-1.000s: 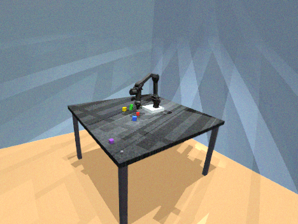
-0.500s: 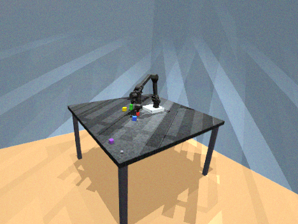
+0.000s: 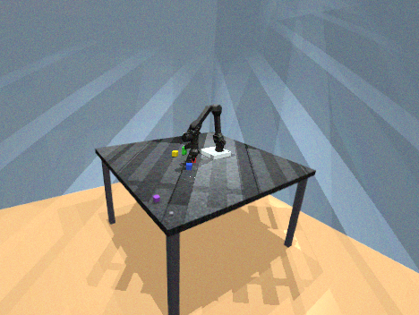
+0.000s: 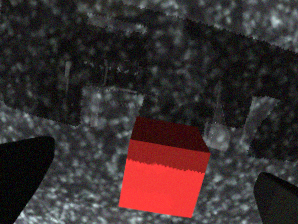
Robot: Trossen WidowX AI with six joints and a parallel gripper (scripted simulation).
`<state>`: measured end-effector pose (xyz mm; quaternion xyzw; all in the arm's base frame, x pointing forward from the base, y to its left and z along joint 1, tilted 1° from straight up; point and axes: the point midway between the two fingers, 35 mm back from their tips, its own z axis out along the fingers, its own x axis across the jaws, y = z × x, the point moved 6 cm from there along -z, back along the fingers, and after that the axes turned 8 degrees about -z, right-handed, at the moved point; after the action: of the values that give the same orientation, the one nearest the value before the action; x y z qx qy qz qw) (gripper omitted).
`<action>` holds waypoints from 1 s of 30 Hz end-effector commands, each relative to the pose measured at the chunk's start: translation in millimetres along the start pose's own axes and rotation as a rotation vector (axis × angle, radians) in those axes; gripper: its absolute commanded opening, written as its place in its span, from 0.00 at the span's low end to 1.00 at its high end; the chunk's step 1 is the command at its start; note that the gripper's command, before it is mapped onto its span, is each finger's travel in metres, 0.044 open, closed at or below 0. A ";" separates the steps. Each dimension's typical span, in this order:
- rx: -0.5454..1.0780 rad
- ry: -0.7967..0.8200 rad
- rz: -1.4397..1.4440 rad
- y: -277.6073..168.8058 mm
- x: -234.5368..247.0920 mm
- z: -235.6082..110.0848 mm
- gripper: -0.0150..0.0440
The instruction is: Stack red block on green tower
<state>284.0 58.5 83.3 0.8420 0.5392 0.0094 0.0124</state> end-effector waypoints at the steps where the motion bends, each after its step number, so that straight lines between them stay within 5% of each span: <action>1: 0.004 -0.008 0.004 -0.9 -1.1 9.5 1.00; 22: 0.004 -0.008 0.004 -1.3 -1.3 14.4 1.00; 30: 0.004 -0.008 0.004 -1.3 -1.3 14.4 0.64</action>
<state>282.4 57.9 68.8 0.8422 0.5390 0.0053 0.0111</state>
